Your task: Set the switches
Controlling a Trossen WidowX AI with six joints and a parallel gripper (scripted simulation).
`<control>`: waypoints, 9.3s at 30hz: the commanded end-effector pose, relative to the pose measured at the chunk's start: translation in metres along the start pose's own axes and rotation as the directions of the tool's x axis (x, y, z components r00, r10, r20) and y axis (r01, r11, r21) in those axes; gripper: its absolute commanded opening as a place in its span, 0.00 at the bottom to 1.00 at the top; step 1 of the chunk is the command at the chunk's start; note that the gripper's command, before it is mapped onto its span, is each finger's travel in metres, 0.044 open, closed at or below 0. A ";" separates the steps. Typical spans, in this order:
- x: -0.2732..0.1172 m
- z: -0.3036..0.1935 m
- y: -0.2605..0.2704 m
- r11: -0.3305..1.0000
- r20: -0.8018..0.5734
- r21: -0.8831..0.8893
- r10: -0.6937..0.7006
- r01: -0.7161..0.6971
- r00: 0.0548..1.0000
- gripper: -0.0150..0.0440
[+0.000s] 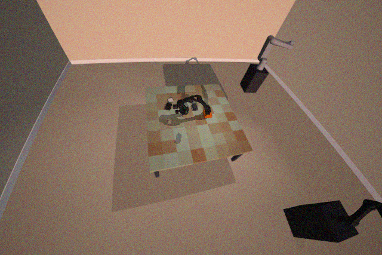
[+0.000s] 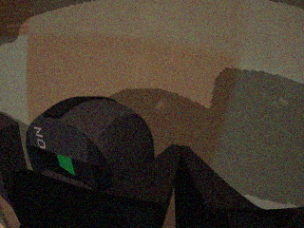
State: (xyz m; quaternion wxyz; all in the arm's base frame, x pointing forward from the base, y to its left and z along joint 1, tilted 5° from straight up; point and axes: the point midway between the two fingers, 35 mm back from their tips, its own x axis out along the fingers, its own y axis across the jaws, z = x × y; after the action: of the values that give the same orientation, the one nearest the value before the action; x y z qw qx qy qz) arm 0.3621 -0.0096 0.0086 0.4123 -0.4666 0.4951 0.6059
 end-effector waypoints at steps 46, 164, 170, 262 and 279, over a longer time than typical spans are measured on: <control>0.013 -0.001 0.034 1.000 -0.002 0.000 0.020 -0.020 1.000 0.25; 0.028 -0.133 0.086 0.766 0.105 -0.398 -0.508 0.504 0.855 0.25; 0.027 -0.132 0.084 0.766 0.105 -0.398 -0.508 0.504 0.855 0.25; -0.016 -0.046 0.057 0.842 -0.007 -0.488 -0.269 0.232 0.963 0.25; -0.038 -0.046 0.062 0.840 -0.005 -0.489 -0.270 0.233 0.963 0.25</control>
State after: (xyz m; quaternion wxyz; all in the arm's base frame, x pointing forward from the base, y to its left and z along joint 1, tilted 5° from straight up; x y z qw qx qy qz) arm 0.3163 -0.0645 0.0373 0.3394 -0.6338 0.2770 0.6375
